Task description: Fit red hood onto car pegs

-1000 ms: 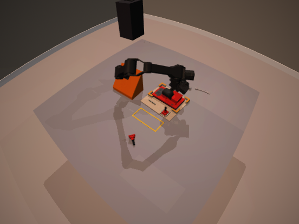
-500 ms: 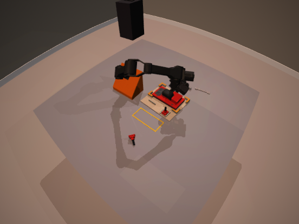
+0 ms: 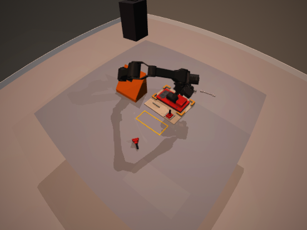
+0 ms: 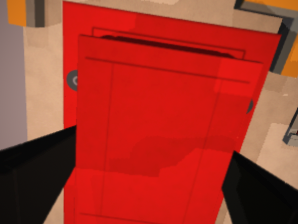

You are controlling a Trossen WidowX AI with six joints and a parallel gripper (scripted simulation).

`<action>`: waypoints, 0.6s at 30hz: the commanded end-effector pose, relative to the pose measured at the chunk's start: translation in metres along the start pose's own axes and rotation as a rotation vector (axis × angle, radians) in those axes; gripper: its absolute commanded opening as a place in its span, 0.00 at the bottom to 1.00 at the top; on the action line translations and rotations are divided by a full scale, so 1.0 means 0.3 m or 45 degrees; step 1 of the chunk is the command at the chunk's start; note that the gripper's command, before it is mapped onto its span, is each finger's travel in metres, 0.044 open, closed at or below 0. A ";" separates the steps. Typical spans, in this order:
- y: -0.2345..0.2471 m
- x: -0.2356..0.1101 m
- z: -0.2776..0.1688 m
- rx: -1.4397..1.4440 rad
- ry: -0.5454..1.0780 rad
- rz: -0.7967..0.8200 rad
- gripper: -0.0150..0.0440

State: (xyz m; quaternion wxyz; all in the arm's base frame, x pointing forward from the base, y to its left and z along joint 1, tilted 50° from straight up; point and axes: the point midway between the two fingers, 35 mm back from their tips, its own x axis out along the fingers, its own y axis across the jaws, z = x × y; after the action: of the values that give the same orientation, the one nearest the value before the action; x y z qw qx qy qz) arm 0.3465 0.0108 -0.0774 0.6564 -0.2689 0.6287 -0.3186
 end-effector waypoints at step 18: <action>0.000 0.003 -0.001 0.000 0.000 0.000 0.74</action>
State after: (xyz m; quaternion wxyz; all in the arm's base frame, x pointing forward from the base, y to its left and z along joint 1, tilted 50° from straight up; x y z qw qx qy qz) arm 0.3463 0.0100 -0.0781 0.6562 -0.2690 0.6289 -0.3186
